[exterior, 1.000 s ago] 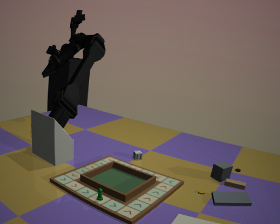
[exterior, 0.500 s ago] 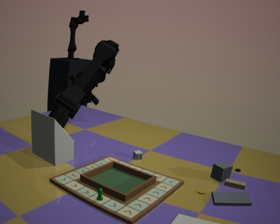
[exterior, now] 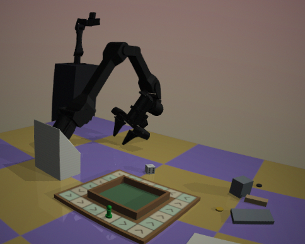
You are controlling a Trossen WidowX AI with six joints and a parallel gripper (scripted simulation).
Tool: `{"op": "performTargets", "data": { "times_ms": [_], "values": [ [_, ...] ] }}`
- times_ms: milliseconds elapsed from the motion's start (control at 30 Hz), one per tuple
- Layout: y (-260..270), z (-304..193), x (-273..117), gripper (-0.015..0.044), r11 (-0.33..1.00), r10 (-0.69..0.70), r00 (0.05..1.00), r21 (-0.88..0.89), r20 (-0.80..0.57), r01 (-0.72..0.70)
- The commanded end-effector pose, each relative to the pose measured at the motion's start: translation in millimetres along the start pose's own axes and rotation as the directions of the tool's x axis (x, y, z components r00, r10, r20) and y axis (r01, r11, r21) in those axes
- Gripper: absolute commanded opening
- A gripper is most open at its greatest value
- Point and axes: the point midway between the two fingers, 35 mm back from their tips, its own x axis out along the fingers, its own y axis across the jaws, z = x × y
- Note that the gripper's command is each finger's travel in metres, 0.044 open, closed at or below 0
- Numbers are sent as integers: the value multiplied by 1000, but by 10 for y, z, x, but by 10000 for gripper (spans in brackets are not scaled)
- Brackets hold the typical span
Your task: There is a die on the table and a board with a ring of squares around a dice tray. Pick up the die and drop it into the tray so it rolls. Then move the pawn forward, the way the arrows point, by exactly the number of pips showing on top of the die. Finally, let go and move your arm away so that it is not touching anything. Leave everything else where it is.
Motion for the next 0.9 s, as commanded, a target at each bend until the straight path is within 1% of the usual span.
{"op": "performTargets", "data": {
  "times_ms": [0, 67, 133, 200, 333, 433, 500, 567, 667, 700, 767, 867],
  "values": [
    [-523, -122, -98, 275, 953, -39, 998, 302, 47, 22],
    [-767, -214, -152, 275, 899, -63, 996, 436, 68, 27],
    [-925, -280, -188, 275, 848, -78, 993, 530, 84, 21],
    [-1109, -358, -229, 275, 765, -91, 990, 644, 109, -1],
    [-1515, -605, -347, 275, 490, -133, 975, 867, 176, -90],
    [-1784, -831, -439, 275, 243, -175, 958, 953, 227, -182],
    [-1941, -997, -498, 275, 72, -207, 943, 965, 260, -251],
    [-2080, -1171, -556, 275, -96, -242, 925, 942, 292, -322],
    [-2255, -1446, -635, 275, -330, -301, 893, 842, 335, -427],
    [-2294, -1521, -655, 275, -387, -317, 883, 803, 346, -454],
    [-2324, -1582, -670, 275, -430, -331, 875, 769, 354, -474],
    [-2324, -1582, -670, 275, -430, -331, 875, 769, 354, -474]
  ]
}}
